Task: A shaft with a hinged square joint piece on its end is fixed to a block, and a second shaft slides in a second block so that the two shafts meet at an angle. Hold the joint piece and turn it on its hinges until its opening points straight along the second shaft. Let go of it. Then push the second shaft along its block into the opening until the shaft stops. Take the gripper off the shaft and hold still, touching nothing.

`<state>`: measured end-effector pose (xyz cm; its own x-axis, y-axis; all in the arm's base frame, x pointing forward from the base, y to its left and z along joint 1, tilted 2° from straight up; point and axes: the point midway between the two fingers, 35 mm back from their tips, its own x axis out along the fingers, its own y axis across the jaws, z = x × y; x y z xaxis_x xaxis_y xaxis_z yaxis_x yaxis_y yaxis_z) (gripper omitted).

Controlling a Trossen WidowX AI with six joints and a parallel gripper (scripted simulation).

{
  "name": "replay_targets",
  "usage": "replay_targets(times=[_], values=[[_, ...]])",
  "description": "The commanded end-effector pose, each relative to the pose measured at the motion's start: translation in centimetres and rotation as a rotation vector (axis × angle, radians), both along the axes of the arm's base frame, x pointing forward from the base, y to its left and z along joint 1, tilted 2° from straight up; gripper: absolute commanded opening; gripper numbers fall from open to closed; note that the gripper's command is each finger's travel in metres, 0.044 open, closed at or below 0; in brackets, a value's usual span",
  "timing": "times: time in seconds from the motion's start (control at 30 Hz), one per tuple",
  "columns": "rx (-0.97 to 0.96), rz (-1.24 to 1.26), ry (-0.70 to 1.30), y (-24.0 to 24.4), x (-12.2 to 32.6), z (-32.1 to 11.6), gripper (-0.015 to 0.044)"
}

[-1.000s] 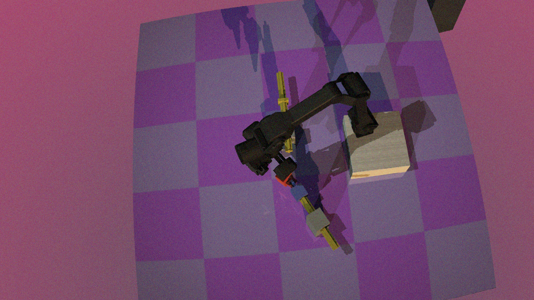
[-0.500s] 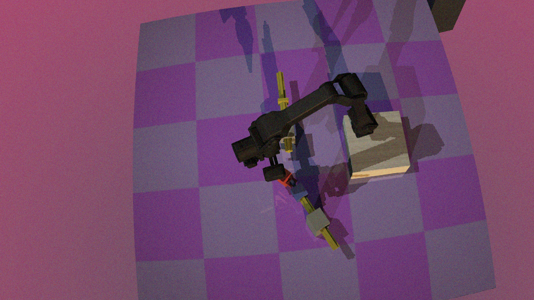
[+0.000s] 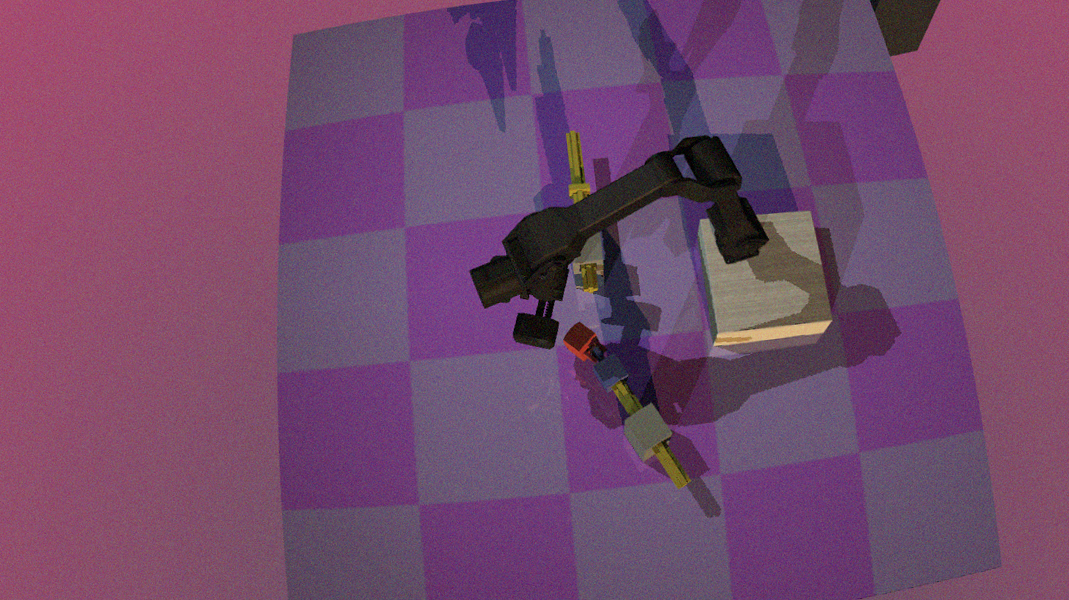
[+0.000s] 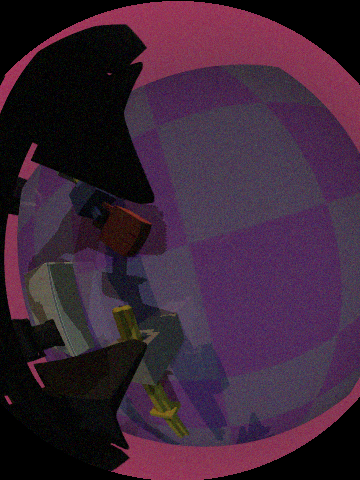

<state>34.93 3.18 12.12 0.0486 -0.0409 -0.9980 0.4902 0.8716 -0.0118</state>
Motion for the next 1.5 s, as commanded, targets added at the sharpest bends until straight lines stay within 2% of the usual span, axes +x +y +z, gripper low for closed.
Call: replay_targets(times=[0.0, 0.4, 0.67, 1.17, 1.47], values=[[0.022, -0.139, 0.003, 0.0, 0.2, 0.1, 0.0440], [0.060, -0.495, 0.027, -0.1, 0.2, 0.1, 0.0440], [0.060, -0.500, 0.028, -0.1, 0.3, -0.2, 0.0440], [0.060, -0.499, 0.029, -0.1, 0.4, -7.6, 0.0440], [0.062, -0.499, 0.030, 2.1, -0.7, -7.7, 0.0440]])
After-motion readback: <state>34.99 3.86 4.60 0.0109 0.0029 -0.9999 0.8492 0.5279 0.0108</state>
